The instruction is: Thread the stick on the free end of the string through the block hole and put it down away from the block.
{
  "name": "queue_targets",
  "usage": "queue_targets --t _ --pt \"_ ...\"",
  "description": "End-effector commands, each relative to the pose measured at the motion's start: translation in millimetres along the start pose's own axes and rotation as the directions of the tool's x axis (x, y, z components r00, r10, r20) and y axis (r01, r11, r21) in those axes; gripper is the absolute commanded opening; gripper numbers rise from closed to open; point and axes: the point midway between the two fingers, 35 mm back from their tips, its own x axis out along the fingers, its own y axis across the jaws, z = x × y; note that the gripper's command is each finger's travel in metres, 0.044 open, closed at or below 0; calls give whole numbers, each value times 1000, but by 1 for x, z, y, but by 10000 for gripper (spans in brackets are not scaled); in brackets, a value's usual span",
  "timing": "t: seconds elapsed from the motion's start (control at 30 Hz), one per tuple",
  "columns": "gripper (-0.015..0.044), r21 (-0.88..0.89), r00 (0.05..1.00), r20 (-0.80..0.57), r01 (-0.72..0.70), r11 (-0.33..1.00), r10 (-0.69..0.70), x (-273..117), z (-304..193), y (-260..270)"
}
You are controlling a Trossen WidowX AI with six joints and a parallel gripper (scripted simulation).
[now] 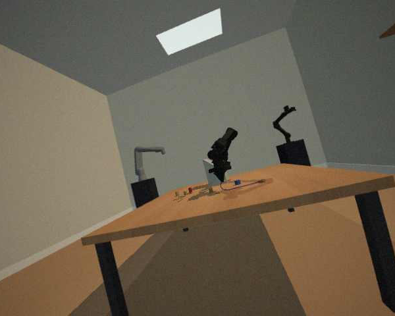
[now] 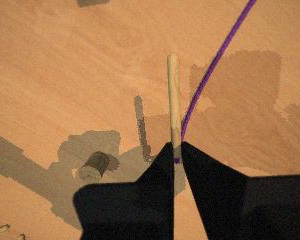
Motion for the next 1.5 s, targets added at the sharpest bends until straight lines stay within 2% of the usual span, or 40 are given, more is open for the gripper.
queue_targets --t 0.0,0.73,1.47 --pt "0 -3 1000 -7 2 1000 -2 -2 -8 0" --pt "0 -5 1000 -12 2 1000 -2 -2 -36 2" --pt "0 -4 1000 -11 1 1000 -1 15 -29 16"
